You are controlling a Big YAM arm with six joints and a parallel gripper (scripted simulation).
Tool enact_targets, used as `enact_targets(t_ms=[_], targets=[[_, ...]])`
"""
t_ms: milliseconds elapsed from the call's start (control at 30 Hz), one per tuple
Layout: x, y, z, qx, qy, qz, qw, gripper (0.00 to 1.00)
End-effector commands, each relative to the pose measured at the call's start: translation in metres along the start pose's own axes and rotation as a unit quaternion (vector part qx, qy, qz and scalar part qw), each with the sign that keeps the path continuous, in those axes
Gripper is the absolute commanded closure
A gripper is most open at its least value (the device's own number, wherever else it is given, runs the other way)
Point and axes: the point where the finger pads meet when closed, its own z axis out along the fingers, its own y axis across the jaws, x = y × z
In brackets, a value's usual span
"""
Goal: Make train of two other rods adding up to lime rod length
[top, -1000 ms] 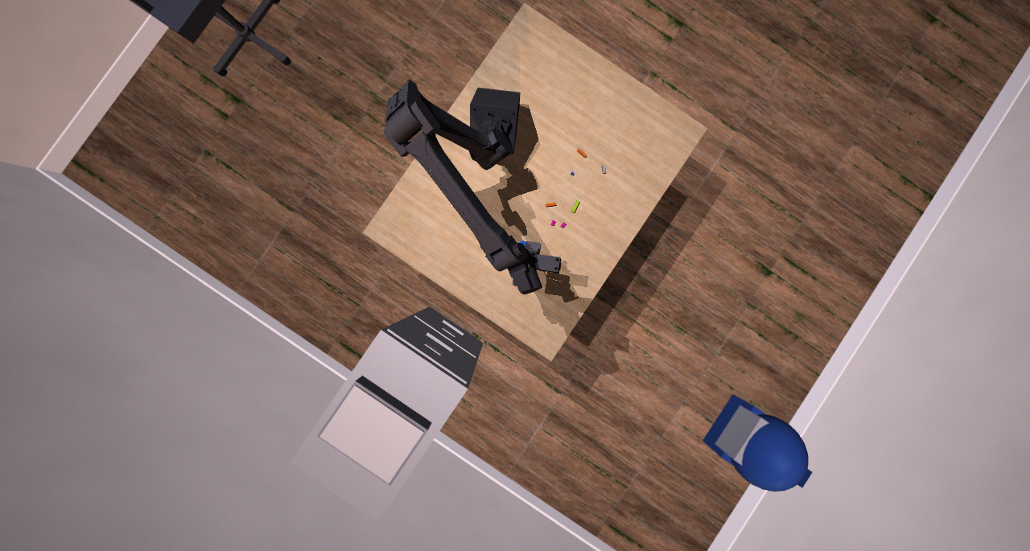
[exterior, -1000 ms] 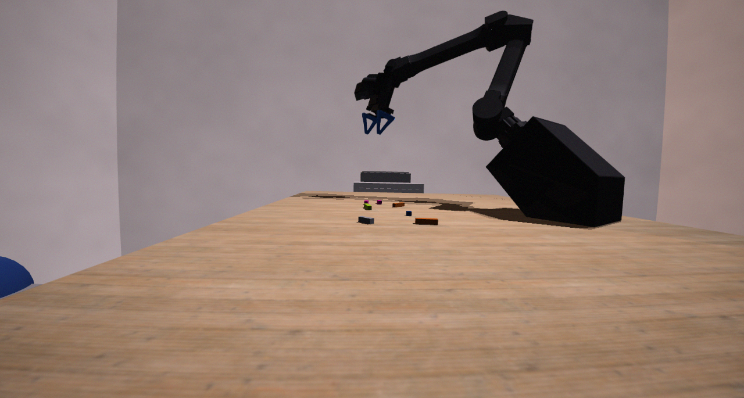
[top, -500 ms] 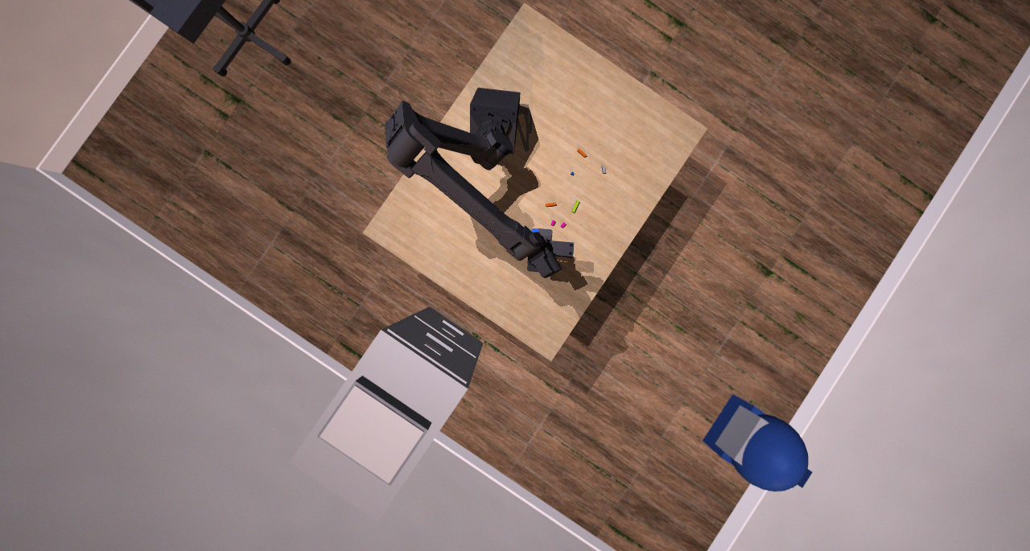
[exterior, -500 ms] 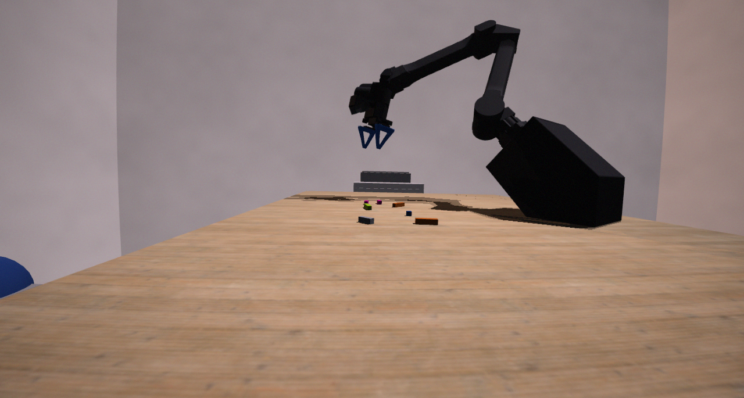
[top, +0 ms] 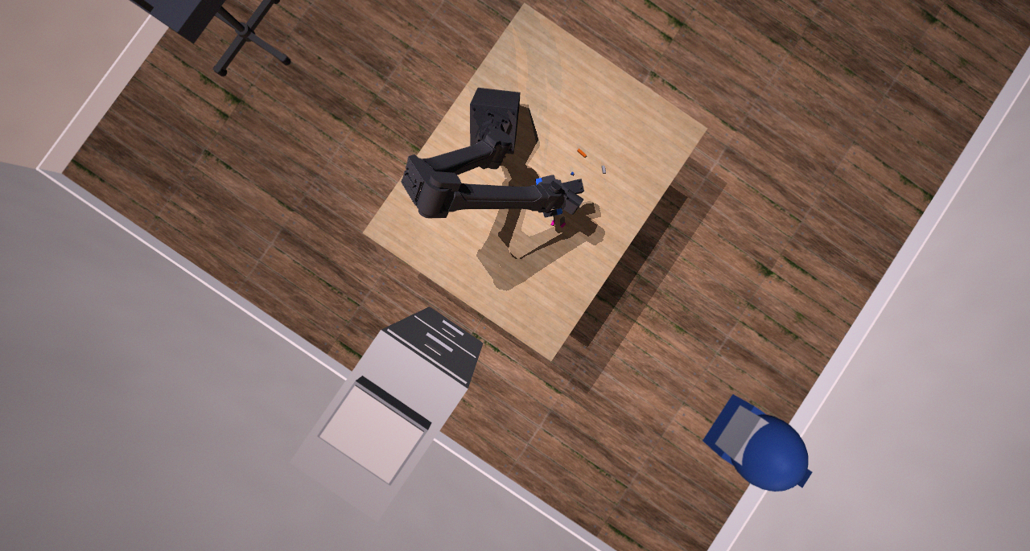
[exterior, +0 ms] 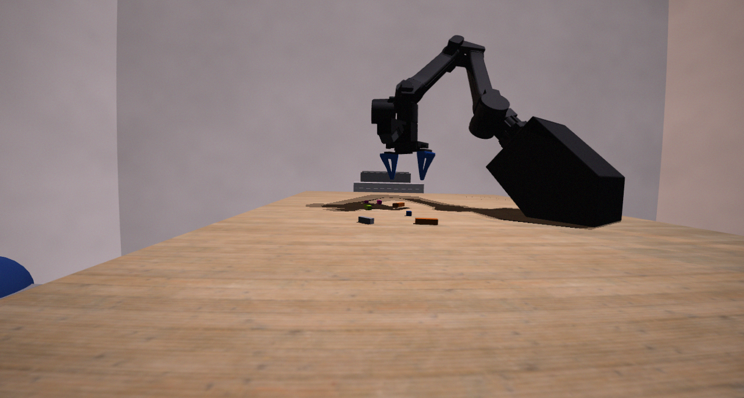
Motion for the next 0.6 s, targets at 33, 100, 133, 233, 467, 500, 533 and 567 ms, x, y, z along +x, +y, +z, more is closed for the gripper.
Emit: enact_targets(t_ms=[33,100,133,233,467,500,533,567], targets=[[-0.019,-0.015,-0.004,0.019,-0.015,0.036,0.999,0.0],[-0.013,-0.023,-0.006,0.025,-0.016,0.051,0.998,0.0],[-0.013,-0.023,-0.006,0.024,-0.016,0.051,0.998,0.0],[-0.014,-0.022,-0.006,0.024,-0.017,0.051,0.998,0.0],[-0.012,-0.01,-0.002,0.014,-0.009,0.032,0.999,0.0],[-0.012,-0.01,-0.002,0.014,-0.009,0.032,0.999,0.0],[-0.012,-0.01,-0.002,0.014,-0.009,0.032,0.999,0.0],[-0.012,-0.01,-0.002,0.014,-0.009,0.032,0.999,0.0]])
